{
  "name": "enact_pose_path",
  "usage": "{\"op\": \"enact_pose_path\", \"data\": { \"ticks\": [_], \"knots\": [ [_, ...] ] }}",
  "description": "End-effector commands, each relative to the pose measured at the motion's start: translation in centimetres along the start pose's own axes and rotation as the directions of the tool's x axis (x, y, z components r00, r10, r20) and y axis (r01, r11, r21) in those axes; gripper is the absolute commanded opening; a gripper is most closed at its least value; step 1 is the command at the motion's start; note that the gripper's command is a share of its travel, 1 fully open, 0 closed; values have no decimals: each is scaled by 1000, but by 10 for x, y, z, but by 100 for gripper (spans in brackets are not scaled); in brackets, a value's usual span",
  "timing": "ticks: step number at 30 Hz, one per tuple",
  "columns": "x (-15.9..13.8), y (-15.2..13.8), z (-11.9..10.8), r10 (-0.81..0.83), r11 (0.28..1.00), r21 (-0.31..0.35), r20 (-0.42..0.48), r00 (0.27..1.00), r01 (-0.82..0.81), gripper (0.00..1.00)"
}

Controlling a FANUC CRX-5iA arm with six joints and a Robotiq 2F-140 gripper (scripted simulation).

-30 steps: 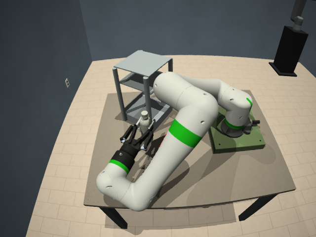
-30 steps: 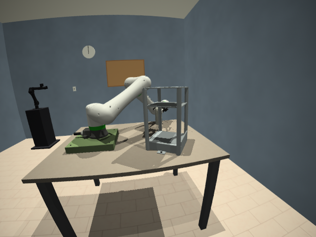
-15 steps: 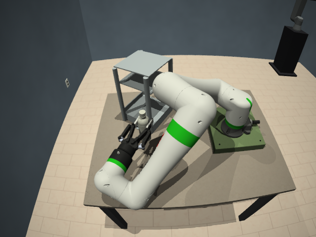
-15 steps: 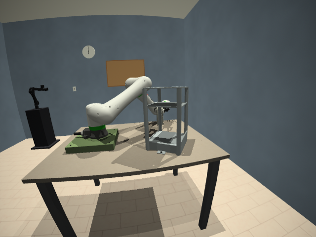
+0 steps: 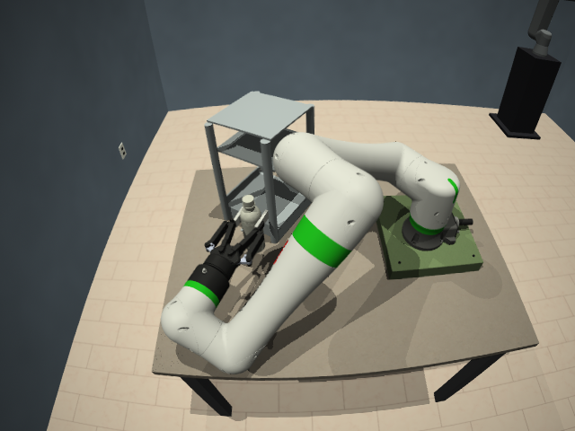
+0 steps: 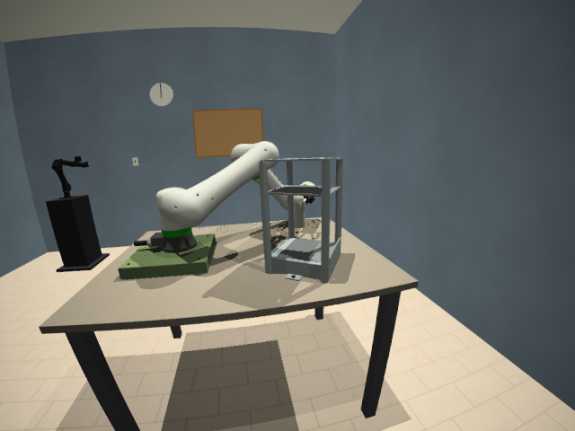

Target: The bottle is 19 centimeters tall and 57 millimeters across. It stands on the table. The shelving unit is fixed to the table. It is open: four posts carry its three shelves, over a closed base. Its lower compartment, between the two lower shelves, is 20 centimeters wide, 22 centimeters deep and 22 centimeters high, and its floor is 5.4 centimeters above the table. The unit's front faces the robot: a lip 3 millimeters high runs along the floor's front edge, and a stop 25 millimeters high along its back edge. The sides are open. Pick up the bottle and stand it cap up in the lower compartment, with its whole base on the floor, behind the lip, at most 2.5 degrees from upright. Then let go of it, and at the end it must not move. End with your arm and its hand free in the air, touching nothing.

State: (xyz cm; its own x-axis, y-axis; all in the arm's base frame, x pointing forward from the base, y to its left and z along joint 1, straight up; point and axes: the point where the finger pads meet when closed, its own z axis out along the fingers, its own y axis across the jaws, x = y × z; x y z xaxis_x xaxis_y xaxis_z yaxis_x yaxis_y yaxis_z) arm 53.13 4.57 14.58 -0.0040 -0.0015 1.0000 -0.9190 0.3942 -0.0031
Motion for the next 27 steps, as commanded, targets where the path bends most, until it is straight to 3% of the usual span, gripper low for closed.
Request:
{"op": "enact_pose_path", "data": {
  "ticks": [1, 27],
  "knots": [
    [0, -10, 1, 0, 1000, 0, 0, 1000, 0, 0],
    [0, -77, 13, 0, 1000, 0, 0, 1000, 0, 0]
  ]
}}
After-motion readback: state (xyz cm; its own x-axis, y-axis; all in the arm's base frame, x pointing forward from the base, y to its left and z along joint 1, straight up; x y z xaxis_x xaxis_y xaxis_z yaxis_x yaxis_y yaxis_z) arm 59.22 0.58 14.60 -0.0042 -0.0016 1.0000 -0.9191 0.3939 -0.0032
